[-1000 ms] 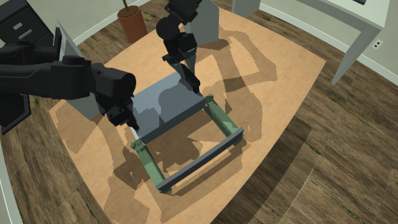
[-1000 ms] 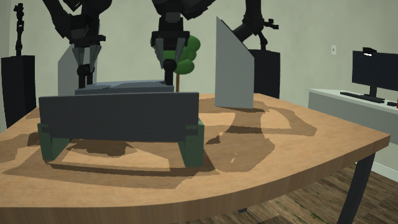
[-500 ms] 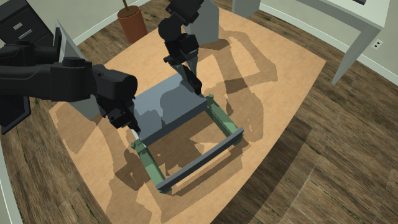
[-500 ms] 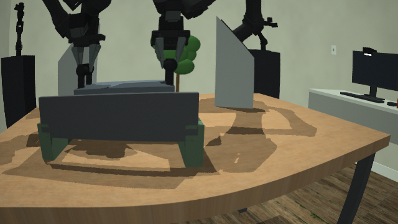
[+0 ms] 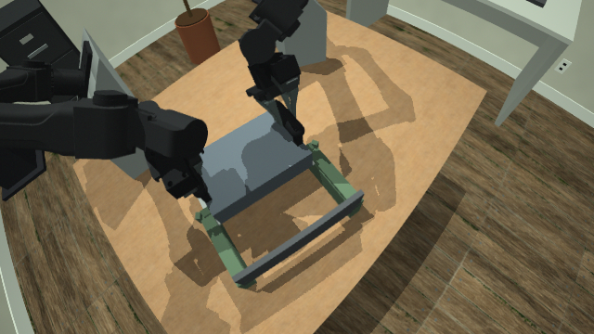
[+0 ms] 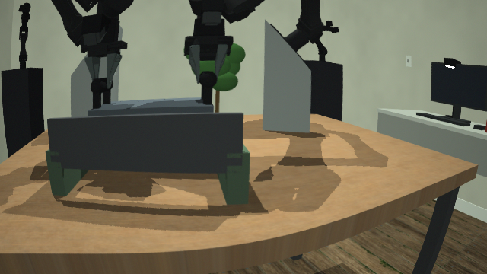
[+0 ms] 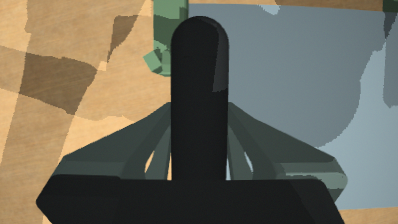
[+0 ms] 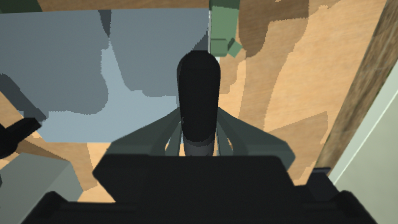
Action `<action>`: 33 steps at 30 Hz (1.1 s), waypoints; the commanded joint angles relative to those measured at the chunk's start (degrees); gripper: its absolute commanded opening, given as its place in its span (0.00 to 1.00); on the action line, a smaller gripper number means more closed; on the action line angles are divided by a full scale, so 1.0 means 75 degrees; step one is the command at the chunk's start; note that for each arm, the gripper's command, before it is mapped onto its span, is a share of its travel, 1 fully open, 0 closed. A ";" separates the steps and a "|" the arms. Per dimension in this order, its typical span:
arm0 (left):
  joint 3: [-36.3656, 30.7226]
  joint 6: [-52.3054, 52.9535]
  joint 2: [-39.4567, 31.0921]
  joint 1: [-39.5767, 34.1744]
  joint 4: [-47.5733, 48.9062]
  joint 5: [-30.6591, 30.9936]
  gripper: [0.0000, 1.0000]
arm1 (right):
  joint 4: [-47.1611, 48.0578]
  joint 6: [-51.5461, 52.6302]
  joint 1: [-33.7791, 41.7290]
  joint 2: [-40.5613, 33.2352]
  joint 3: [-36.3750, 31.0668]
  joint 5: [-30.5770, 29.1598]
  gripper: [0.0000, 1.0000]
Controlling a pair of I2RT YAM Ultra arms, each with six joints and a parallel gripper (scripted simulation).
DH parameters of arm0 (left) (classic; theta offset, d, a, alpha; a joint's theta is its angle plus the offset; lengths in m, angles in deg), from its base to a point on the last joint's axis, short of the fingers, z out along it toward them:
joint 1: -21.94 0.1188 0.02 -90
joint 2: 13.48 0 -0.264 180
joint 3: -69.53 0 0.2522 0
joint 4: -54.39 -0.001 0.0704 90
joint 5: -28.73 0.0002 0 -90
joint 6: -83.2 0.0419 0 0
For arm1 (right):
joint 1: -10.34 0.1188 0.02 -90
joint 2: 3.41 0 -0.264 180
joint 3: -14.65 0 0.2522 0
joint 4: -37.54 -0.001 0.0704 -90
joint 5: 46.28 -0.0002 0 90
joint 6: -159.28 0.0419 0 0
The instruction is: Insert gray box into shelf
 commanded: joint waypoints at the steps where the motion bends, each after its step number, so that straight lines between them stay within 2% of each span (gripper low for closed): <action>1: 0.0412 0.0171 -0.0191 -0.0260 0.0133 -0.0310 0.14 | 0.0045 -0.0073 0.0301 -0.0184 0.0446 0.0059 0.14; 5: 0.0544 0.0297 -0.0160 -0.0213 0.0114 -0.0300 0.14 | -0.0194 -0.0153 0.0248 -0.0317 0.0624 -0.0058 0.14; 7: 0.0615 0.0367 -0.0261 -0.0194 0.0082 -0.0303 0.14 | -0.0155 -0.0190 0.0243 0.0170 0.0760 -0.0059 0.14; 9: 0.0645 0.0380 -0.0310 -0.0161 0.0078 -0.0284 0.14 | -0.0022 -0.0156 0.0272 -0.0186 0.0788 -0.0010 0.14; 15: 0.0730 0.0389 -0.0291 -0.0154 0.0072 -0.0274 0.14 | -0.0150 -0.0121 0.0238 -0.0234 0.0906 -0.0039 0.14; 16: 0.0800 0.0487 -0.0117 -0.0113 -0.0064 -0.0260 0.14 | -0.0359 -0.0218 0.0195 0.0134 0.1018 0.0012 0.14; 18: 0.0881 0.0546 0.0067 -0.0090 -0.0010 -0.0224 0.14 | -0.0301 -0.0252 0.0187 0.0044 0.1113 0.0043 0.14; 23: 0.0938 0.0534 -0.0257 -0.0109 0.0019 -0.0240 0.14 | -0.0417 -0.0236 0.0197 -0.0153 0.1191 -0.0076 0.14; 33: 0.1162 0.0715 -0.0071 0.0001 -0.0226 -0.0189 0.14 | -0.0590 -0.0241 0.0146 0.0182 0.1514 -0.0084 0.14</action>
